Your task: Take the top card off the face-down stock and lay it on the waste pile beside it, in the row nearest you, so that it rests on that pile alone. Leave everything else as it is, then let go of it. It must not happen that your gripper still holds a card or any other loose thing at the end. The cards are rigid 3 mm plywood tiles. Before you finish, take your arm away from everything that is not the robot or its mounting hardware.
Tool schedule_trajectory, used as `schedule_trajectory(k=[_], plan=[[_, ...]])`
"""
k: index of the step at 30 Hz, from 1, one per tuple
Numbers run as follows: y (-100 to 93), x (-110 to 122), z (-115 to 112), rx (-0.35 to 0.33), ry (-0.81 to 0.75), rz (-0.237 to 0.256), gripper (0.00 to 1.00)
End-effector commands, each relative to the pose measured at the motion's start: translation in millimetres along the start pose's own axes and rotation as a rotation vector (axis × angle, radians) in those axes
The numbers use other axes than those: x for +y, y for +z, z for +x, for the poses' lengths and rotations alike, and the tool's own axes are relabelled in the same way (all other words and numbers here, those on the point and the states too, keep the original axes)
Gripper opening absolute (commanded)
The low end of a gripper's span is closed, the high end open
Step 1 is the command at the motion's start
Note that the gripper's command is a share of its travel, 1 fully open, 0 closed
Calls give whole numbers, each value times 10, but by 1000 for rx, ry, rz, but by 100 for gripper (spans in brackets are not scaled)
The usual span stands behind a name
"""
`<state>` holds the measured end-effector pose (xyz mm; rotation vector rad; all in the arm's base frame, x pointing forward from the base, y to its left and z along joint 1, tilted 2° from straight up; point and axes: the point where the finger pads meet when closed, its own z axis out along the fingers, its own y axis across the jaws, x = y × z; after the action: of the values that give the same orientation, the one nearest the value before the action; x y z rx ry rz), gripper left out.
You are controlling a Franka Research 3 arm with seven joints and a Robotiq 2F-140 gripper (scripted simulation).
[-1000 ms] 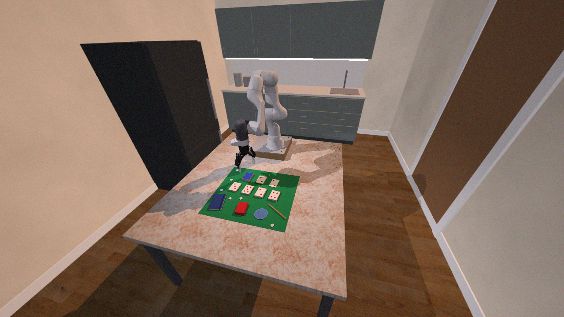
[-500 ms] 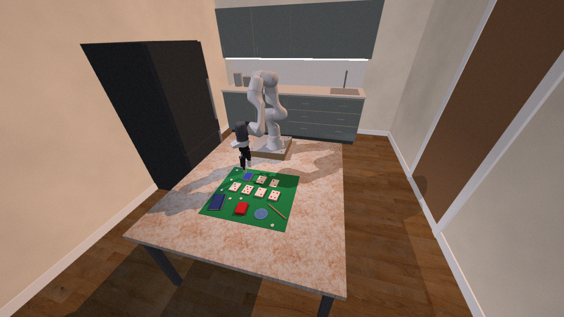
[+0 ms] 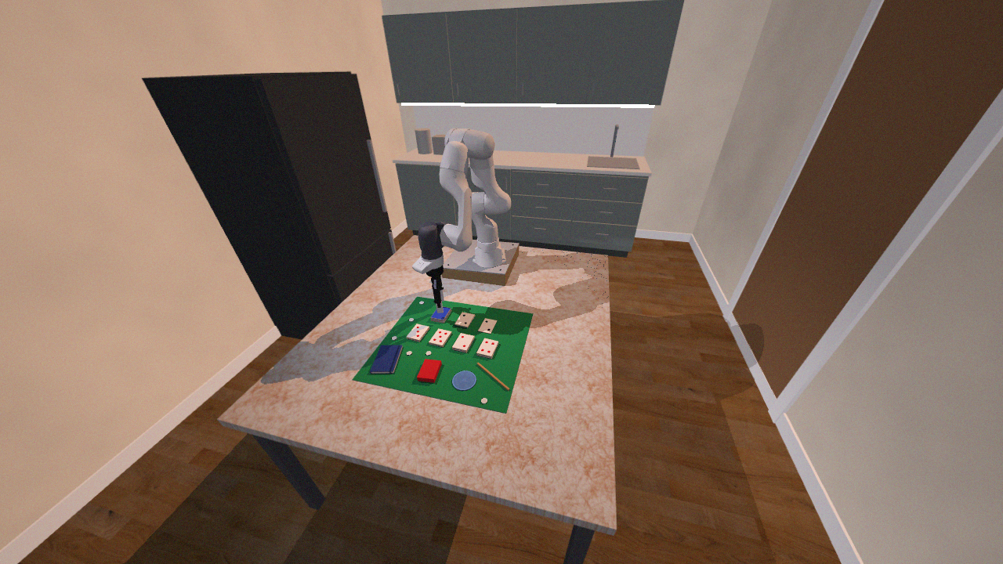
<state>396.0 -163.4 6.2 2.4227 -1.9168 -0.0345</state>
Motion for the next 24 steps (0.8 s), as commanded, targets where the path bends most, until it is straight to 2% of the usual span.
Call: schedule_trajectory(k=[1, 11, 15, 17, 18, 24], plan=[[28, -43, 29, 7, -279, 7, 50], [174, -51, 34, 7, -561, 8, 50], [190, -52, 34, 8, -675, 12, 50], [190, -52, 34, 8, -675, 12, 50], [191, -52, 34, 10, -753, 15, 50], [191, -52, 34, 16, -927, 22, 50]])
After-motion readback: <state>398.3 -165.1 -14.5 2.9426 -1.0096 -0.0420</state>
